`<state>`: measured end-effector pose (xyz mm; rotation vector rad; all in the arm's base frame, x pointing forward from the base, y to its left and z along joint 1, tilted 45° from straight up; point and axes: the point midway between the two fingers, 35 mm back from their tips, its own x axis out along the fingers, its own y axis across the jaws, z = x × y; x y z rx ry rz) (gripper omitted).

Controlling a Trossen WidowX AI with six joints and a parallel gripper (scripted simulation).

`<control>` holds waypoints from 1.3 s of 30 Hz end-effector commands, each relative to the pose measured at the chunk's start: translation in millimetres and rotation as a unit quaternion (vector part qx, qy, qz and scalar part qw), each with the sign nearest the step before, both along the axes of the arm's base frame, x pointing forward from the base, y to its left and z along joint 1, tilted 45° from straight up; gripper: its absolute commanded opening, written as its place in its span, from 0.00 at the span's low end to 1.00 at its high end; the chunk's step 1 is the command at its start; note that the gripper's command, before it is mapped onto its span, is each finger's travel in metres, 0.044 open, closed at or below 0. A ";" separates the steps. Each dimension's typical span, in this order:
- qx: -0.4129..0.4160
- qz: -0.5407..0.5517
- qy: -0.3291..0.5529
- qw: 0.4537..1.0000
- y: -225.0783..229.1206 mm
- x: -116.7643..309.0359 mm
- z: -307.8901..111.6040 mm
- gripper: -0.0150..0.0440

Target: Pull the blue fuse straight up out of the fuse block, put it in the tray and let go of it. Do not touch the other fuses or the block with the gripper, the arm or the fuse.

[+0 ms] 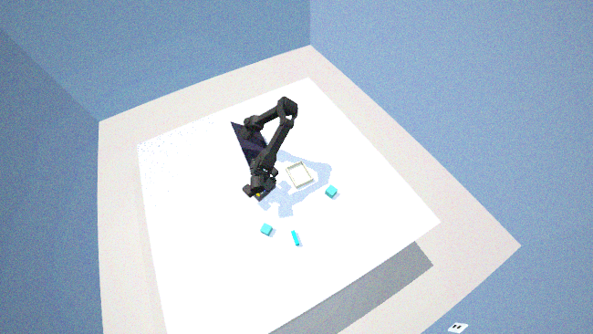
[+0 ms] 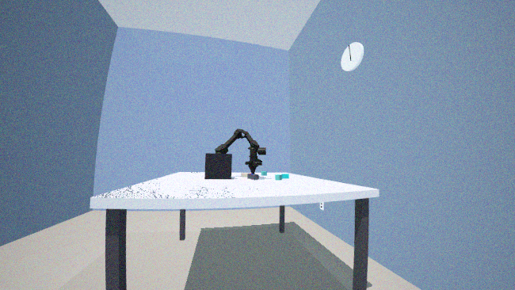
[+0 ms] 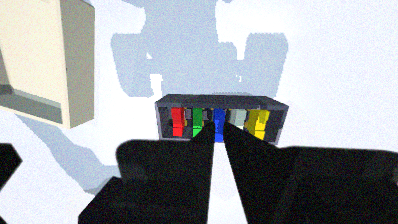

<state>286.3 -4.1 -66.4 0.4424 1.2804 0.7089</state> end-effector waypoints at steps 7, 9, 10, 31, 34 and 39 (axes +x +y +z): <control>-0.002 0.000 -0.002 1.000 -4.9 0.0 4.3 0.25; -0.002 0.000 -0.002 1.000 -5.6 -0.1 5.0 0.25; -0.002 0.000 -0.002 1.000 -6.0 -0.2 5.4 0.25; -0.002 0.000 -0.002 1.000 -13.3 -1.4 12.6 0.25; -0.001 -0.001 -0.002 1.000 -14.3 -1.6 13.7 0.25; -0.001 -0.001 -0.002 1.000 -16.0 -1.9 15.5 0.25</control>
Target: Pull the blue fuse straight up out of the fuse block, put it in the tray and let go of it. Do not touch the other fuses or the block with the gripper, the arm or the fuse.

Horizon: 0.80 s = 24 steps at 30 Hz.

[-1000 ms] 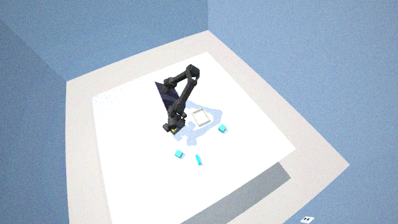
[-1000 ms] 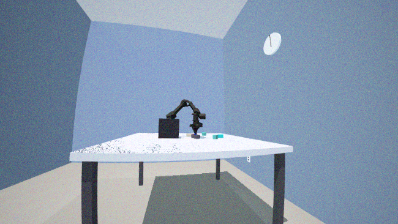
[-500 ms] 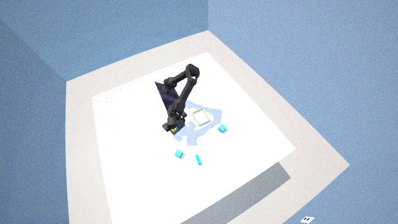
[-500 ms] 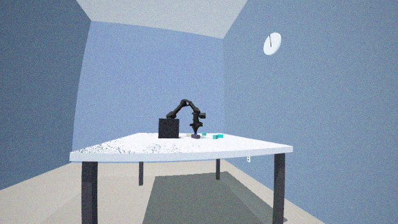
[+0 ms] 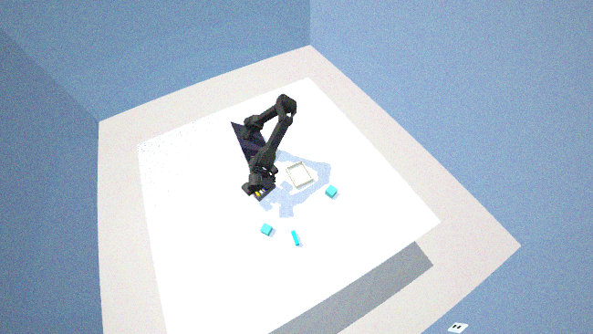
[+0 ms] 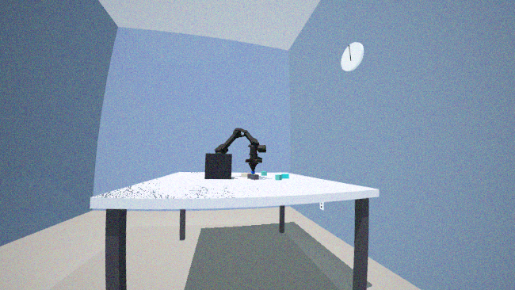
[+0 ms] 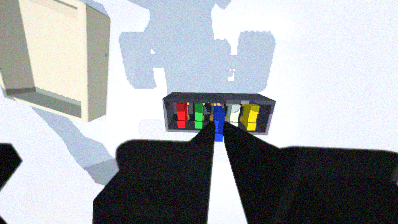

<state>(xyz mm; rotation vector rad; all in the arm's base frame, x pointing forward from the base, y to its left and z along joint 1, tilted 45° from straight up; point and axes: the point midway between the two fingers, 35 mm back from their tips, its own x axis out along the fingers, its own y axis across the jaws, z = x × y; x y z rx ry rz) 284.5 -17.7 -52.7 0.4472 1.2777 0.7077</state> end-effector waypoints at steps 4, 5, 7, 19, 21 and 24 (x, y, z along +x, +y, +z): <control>-0.003 0.001 -0.002 1.000 -3.8 -0.4 3.2 0.25; -0.003 0.001 -0.002 1.000 -4.1 -0.5 3.6 0.25; -0.003 0.001 -0.002 1.000 -4.8 -0.7 4.3 0.25; -0.002 0.001 -0.002 1.000 -8.6 -1.6 8.4 0.25; -0.002 0.001 -0.001 1.000 -9.4 -1.7 9.1 0.25; -0.002 0.001 -0.001 1.000 -12.6 -2.1 12.2 0.25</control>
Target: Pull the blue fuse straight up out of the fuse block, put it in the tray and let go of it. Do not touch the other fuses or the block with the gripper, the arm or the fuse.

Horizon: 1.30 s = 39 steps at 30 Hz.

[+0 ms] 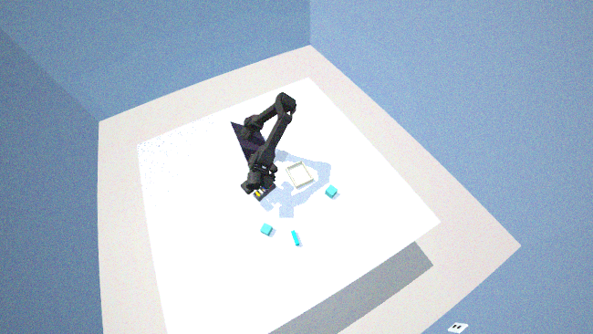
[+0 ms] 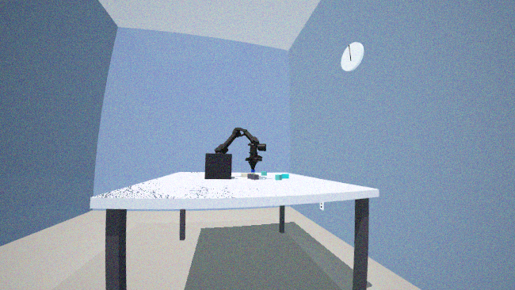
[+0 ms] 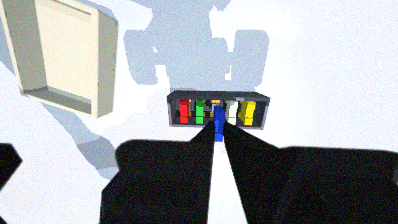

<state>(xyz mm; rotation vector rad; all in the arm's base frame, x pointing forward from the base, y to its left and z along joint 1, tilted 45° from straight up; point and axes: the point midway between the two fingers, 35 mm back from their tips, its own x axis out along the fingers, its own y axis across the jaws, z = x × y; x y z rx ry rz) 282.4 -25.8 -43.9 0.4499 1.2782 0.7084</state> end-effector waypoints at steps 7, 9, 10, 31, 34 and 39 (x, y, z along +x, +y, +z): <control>-0.004 0.001 -0.002 1.000 -12.3 -1.4 11.4 0.25; -0.004 0.001 -0.002 1.000 -14.5 -1.9 13.7 0.25; -0.004 0.001 -0.002 1.000 -15.4 -2.1 14.7 0.25; -0.017 -0.001 0.000 1.000 48.8 22.7 84.2 0.25; -0.016 -0.001 -0.001 1.000 64.1 23.8 99.0 0.25; -0.012 -0.001 -0.002 1.000 90.1 22.0 123.9 0.25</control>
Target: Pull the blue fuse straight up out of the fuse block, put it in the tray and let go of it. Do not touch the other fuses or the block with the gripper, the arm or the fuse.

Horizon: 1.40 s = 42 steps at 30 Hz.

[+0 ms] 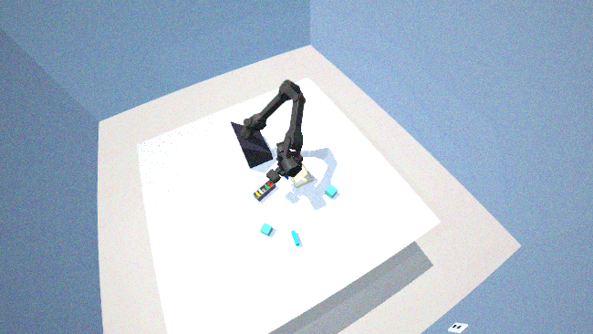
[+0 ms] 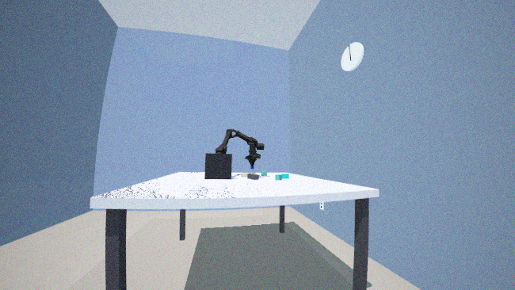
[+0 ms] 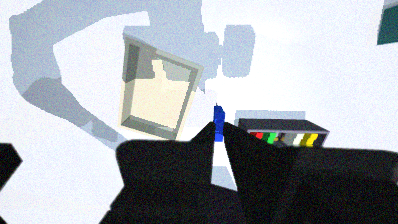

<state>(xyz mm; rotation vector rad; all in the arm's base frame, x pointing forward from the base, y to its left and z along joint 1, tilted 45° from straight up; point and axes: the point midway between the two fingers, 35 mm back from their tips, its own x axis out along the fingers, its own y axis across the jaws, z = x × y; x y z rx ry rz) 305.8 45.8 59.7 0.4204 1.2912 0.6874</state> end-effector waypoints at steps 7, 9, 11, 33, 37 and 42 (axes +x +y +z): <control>0.017 -0.001 -0.004 1.000 54.0 -11.1 54.4 0.25; 0.018 -0.001 -0.004 1.000 57.3 -12.5 57.7 0.25; 0.018 -0.001 -0.004 1.000 57.3 -12.5 57.7 0.25; 0.018 0.000 -0.004 1.000 78.0 -8.2 36.8 0.25; 0.019 0.000 -0.004 1.000 82.7 -7.8 32.5 0.25; 0.019 -0.001 -0.004 1.000 85.5 -7.6 29.8 0.25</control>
